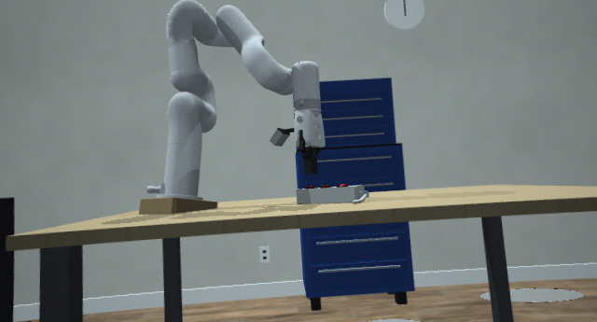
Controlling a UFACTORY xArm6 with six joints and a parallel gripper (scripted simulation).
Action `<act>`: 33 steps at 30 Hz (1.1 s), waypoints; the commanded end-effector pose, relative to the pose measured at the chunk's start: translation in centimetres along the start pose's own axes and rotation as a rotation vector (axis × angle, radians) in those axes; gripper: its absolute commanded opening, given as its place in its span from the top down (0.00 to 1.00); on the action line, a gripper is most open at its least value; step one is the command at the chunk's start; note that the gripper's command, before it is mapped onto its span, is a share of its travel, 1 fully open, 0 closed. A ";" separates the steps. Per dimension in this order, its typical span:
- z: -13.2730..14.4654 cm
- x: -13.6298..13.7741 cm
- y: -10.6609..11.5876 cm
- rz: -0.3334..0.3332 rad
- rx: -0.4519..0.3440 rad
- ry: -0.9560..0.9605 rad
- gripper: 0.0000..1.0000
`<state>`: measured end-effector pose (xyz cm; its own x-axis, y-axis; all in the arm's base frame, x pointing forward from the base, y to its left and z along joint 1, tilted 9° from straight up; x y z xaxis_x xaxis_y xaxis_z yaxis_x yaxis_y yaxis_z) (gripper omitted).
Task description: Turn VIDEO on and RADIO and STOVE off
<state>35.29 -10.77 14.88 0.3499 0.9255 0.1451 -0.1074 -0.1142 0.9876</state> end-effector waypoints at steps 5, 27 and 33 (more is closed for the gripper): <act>0.1 0.0 0.2 0.000 -0.004 0.000 1.00; 4.0 -2.8 1.6 0.000 -0.004 -0.001 1.00; 4.0 -2.8 1.6 0.000 -0.004 -0.001 1.00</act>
<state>37.74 -14.86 16.11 0.3508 0.9251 0.1454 -0.1075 -0.1144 0.9876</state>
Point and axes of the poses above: the point where the finger pads meet when closed, its own y axis back along the fingers, its own x axis across the jaws, z = x × y, the point moved 5 cm from there along y, back along the fingers, and after that the axes turned 14 degrees about y, right-handed, at the moved point
